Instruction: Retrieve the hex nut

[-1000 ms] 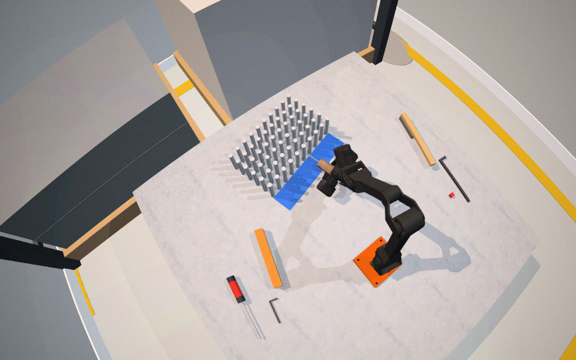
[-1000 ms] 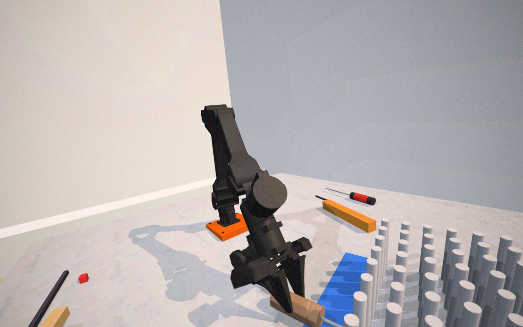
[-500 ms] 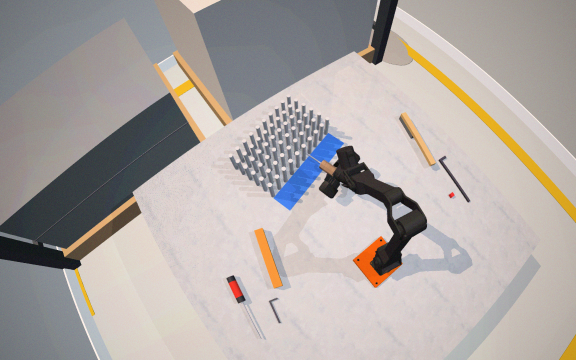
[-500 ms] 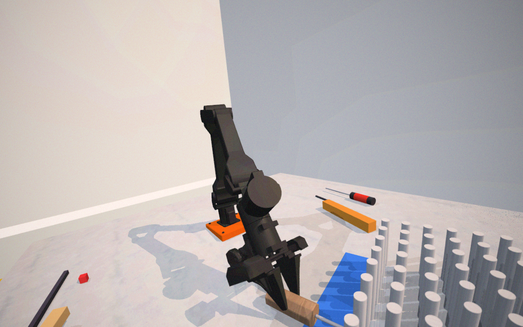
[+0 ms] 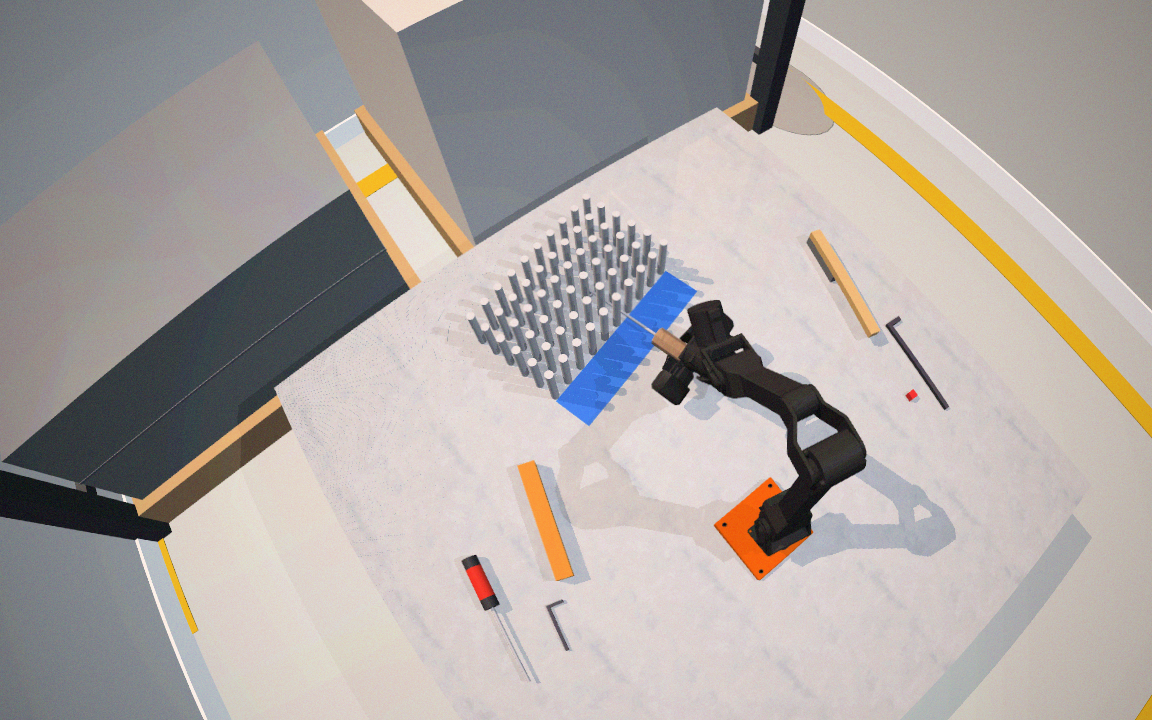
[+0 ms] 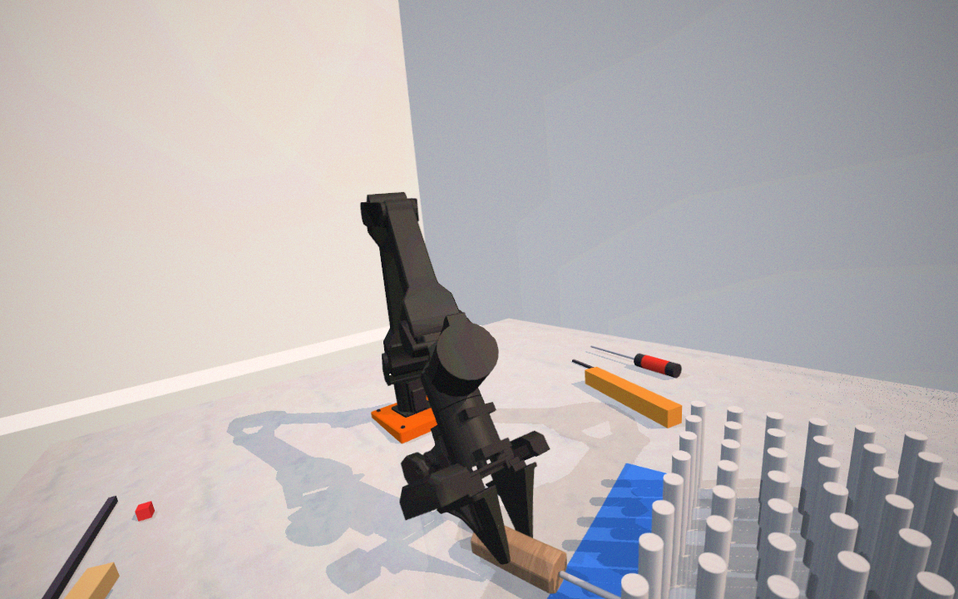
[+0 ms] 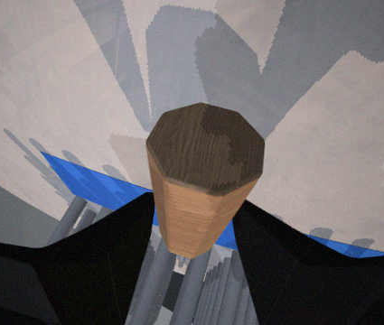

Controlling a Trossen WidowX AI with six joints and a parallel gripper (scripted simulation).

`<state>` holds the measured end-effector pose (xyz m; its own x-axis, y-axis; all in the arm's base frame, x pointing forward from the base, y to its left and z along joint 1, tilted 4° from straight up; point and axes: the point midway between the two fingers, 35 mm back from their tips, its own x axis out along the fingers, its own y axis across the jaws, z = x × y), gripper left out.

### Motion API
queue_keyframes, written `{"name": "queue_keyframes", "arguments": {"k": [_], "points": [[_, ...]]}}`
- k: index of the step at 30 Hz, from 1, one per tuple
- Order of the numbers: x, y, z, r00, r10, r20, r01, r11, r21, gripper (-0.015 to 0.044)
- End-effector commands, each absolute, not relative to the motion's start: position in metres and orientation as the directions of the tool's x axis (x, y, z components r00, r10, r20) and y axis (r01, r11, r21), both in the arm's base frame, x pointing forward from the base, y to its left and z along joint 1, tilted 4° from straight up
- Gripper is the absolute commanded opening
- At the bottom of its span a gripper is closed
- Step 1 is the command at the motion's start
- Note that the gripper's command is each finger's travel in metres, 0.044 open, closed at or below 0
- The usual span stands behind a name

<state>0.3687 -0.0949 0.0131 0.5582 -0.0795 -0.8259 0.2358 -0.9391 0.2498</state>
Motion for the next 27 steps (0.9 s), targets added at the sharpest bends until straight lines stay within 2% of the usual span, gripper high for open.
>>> {"name": "queue_keyframes", "arguments": {"k": [1,27], "points": [[0.363,-0.096,0.014,0.557,-0.082,-0.827,0.236,-0.938,0.252,0.0000],[0.345,-0.101,0.015,0.553,-0.082,-0.829,0.237,-0.939,0.251,0.0000]]}}
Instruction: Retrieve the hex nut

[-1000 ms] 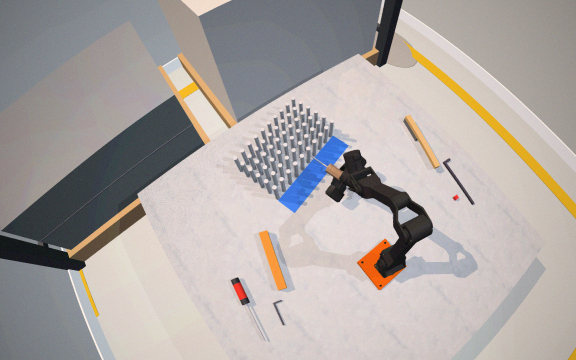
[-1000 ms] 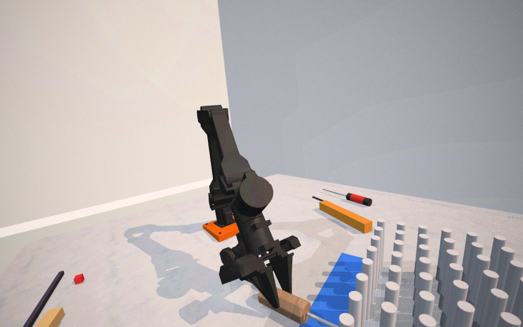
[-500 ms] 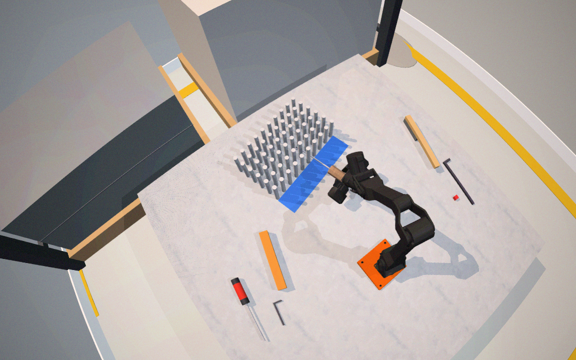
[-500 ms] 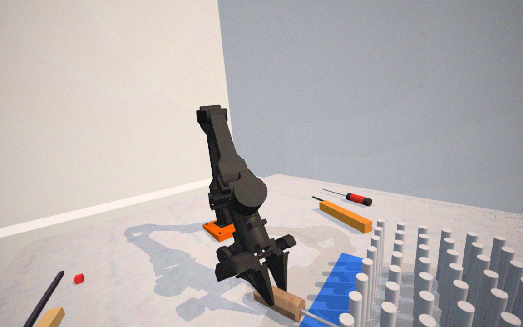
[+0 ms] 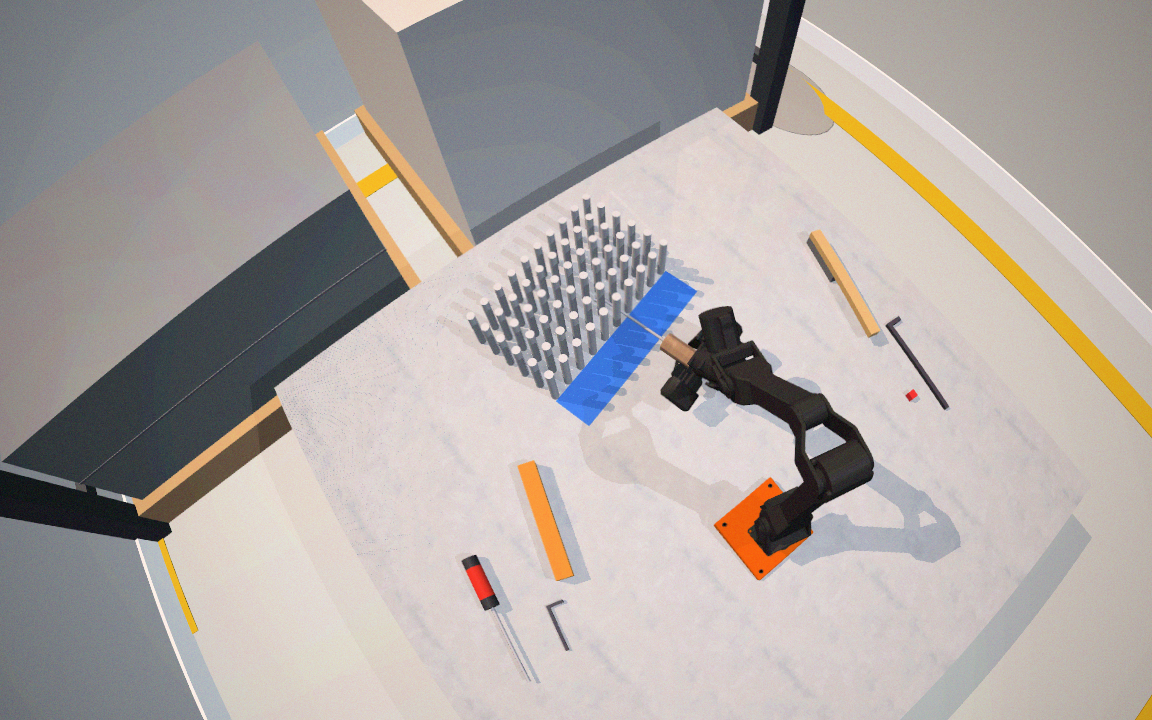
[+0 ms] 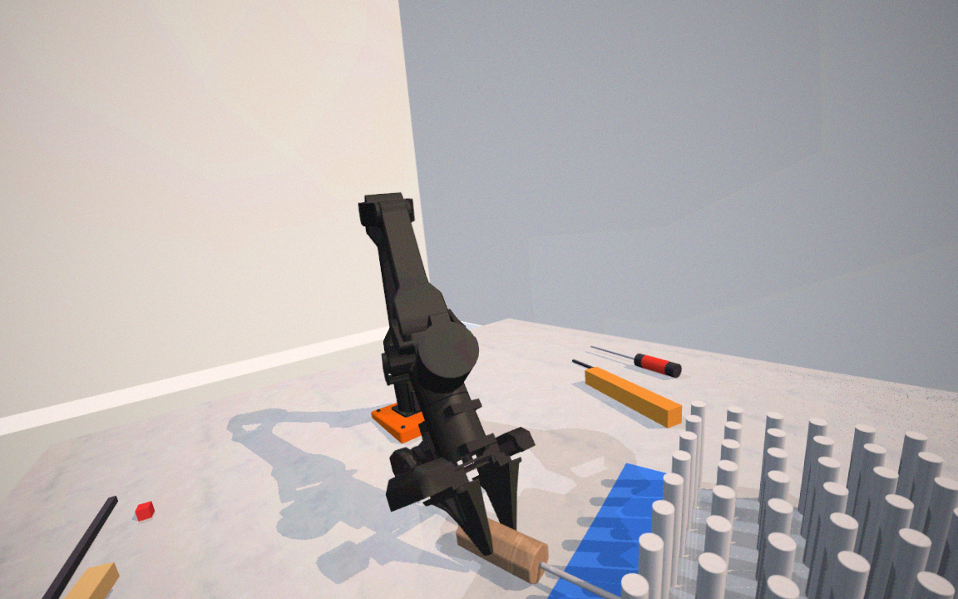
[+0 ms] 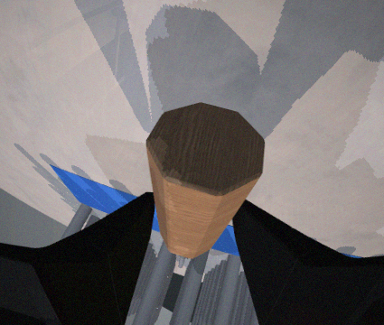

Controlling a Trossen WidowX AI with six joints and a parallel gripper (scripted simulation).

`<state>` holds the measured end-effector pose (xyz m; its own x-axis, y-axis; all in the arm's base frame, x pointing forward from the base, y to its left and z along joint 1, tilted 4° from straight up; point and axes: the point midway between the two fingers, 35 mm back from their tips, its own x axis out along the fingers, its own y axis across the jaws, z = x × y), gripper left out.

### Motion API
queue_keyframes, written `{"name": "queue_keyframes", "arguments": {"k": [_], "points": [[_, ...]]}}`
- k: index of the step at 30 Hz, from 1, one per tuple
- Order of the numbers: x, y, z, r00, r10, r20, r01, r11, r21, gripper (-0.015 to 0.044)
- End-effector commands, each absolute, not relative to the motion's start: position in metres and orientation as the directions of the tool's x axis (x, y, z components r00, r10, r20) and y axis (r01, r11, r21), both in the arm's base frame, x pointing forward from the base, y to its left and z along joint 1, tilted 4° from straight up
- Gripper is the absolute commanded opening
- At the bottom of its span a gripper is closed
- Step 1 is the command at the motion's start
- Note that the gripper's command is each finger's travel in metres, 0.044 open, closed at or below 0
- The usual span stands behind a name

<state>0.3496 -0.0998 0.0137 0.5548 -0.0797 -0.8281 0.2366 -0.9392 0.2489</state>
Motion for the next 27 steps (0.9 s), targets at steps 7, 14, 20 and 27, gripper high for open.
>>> {"name": "queue_keyframes", "arguments": {"k": [7,14,20,27], "points": [[0.340,-0.102,0.015,0.552,-0.082,-0.830,0.237,-0.939,0.251,0.0000],[0.335,-0.103,0.015,0.551,-0.082,-0.830,0.237,-0.939,0.250,0.0000],[0.330,-0.104,0.015,0.551,-0.082,-0.831,0.237,-0.939,0.250,0.0000],[0.325,-0.106,0.015,0.550,-0.082,-0.831,0.237,-0.939,0.250,0.0000]]}}
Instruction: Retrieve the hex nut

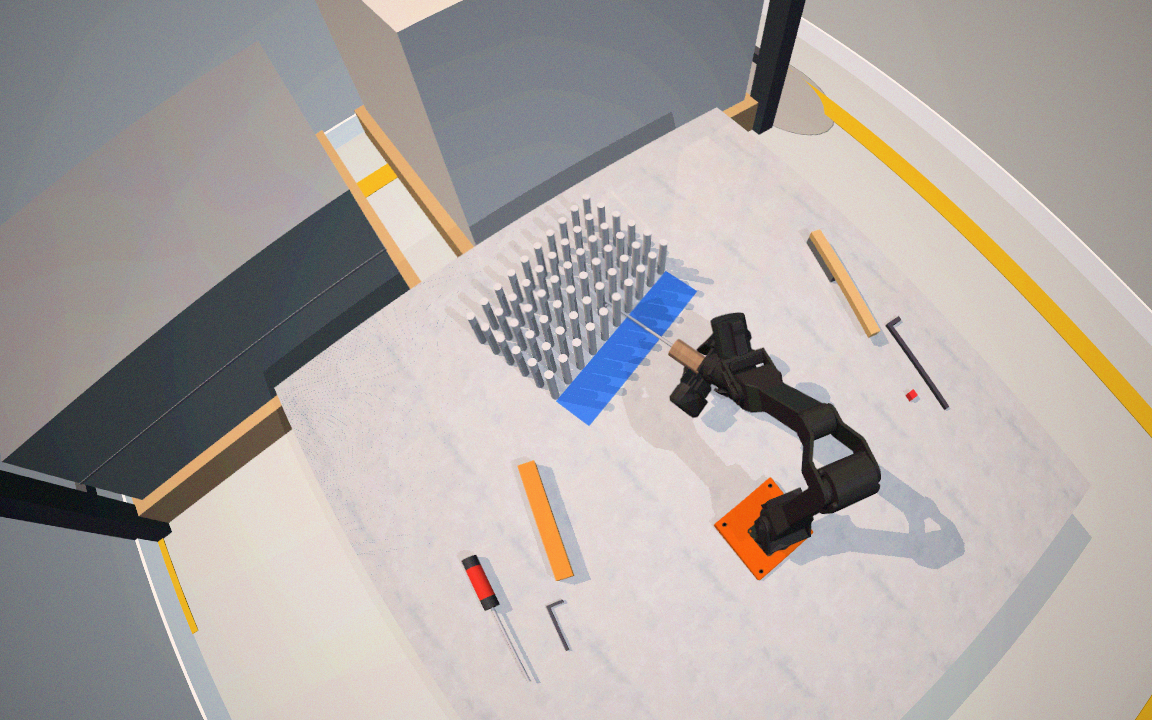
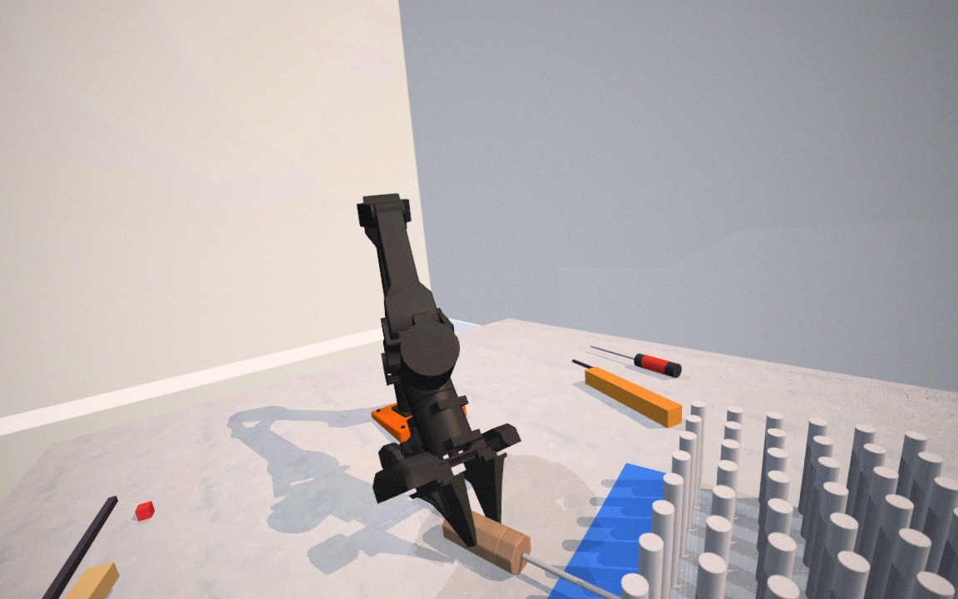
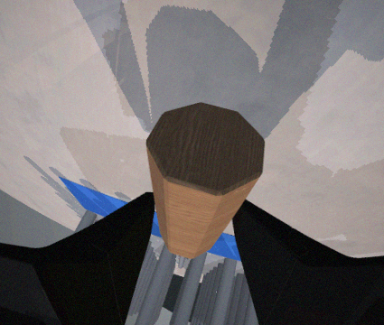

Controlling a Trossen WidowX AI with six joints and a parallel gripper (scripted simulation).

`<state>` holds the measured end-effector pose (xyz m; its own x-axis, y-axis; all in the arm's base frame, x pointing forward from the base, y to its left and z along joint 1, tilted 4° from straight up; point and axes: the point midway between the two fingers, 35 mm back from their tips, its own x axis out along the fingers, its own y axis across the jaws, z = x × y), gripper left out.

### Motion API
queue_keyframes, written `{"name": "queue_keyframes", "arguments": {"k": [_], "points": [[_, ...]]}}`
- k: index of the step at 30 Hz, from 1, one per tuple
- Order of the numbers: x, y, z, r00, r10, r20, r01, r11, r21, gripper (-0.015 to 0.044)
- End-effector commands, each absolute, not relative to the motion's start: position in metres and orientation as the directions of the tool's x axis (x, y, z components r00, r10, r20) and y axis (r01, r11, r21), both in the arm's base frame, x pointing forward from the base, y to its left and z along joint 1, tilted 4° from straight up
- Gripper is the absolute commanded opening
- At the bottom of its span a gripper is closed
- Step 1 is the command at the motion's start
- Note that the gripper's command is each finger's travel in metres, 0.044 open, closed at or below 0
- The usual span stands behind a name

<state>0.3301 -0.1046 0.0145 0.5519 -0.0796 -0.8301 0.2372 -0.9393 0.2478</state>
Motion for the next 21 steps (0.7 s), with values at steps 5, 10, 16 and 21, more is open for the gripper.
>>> {"name": "queue_keyframes", "arguments": {"k": [5,10,16,21], "points": [[0.322,-0.107,0.015,0.549,-0.082,-0.832,0.237,-0.939,0.249,0.0000],[0.318,-0.108,0.016,0.549,-0.082,-0.832,0.237,-0.939,0.249,0.0000],[0.314,-0.109,0.016,0.548,-0.082,-0.832,0.237,-0.939,0.249,0.0000],[0.310,-0.110,0.016,0.548,-0.082,-0.833,0.237,-0.939,0.249,0.0000]]}}
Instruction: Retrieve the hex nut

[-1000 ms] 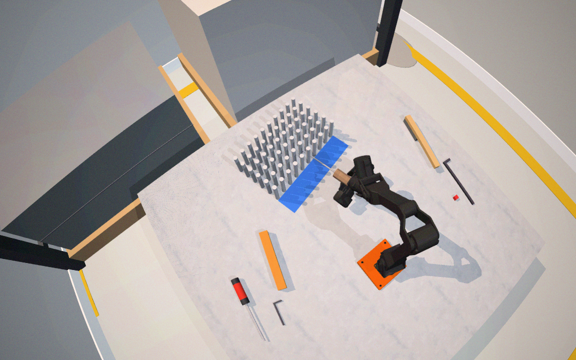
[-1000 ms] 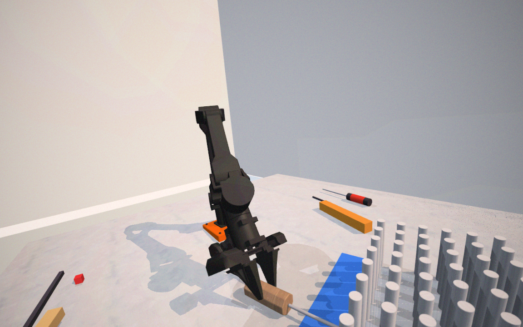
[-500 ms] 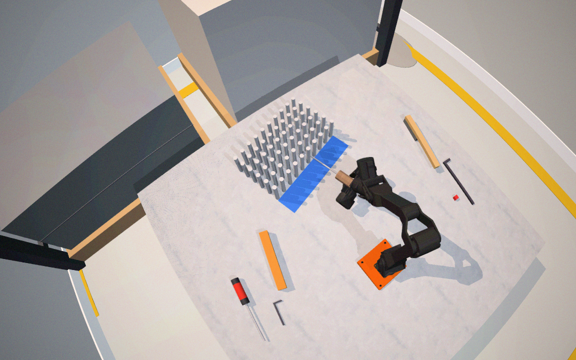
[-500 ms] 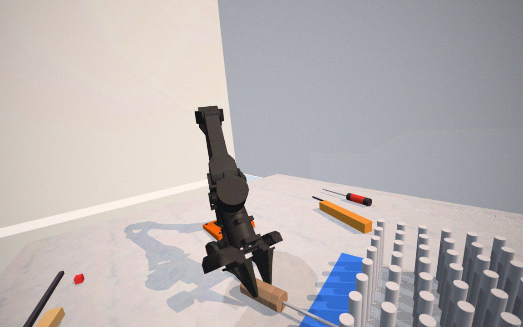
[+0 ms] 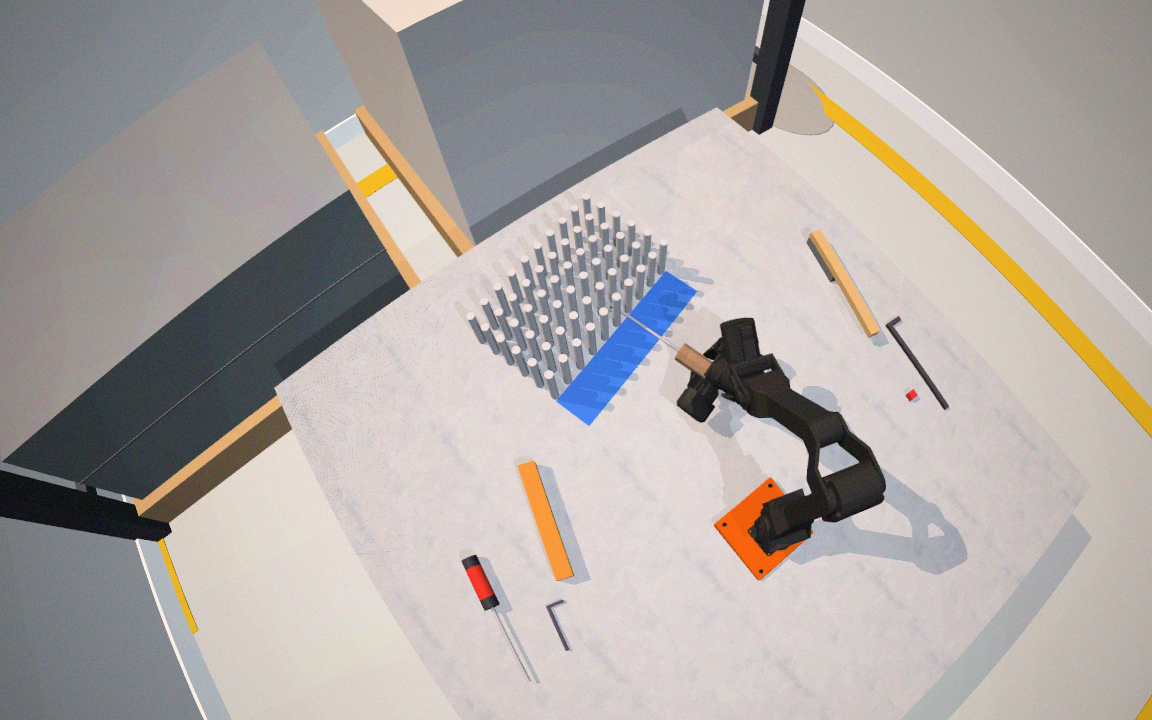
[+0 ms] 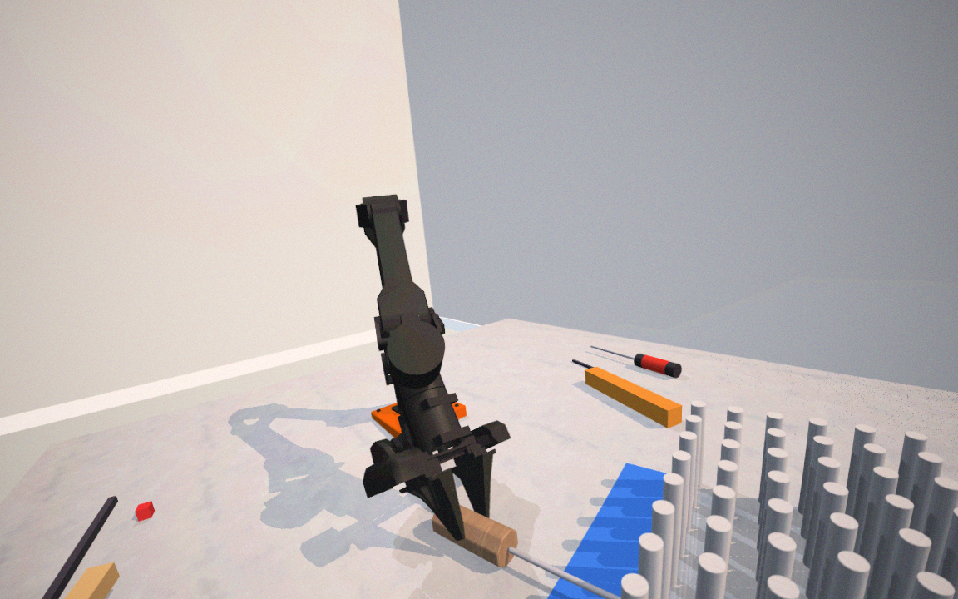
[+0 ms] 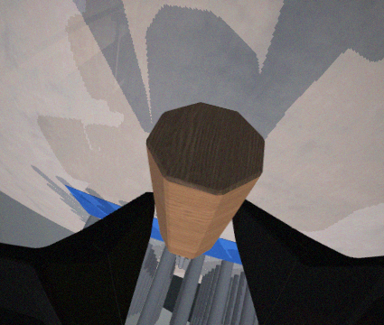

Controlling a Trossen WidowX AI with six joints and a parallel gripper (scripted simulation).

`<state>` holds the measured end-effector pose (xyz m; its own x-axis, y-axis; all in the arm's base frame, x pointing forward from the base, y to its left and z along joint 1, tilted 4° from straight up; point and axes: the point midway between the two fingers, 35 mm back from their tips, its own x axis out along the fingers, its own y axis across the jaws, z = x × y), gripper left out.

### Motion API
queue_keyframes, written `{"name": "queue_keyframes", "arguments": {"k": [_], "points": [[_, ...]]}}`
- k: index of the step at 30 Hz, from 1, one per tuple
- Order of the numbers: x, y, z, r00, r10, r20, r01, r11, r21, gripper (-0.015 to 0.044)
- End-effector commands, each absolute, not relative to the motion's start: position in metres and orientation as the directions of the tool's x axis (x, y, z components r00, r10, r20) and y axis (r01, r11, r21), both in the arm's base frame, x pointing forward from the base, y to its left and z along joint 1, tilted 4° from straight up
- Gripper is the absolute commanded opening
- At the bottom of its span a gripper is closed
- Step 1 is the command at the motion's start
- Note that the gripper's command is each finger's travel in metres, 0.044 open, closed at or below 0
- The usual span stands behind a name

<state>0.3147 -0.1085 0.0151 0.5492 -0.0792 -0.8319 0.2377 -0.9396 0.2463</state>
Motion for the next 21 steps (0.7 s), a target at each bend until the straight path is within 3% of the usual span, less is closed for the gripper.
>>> {"name": "queue_keyframes", "arguments": {"k": [1,21], "points": [[0.309,-0.110,0.016,0.547,-0.082,-0.833,0.237,-0.939,0.249,0.0000],[0.294,-0.114,0.017,0.545,-0.082,-0.835,0.238,-0.939,0.248,0.0000]]}}
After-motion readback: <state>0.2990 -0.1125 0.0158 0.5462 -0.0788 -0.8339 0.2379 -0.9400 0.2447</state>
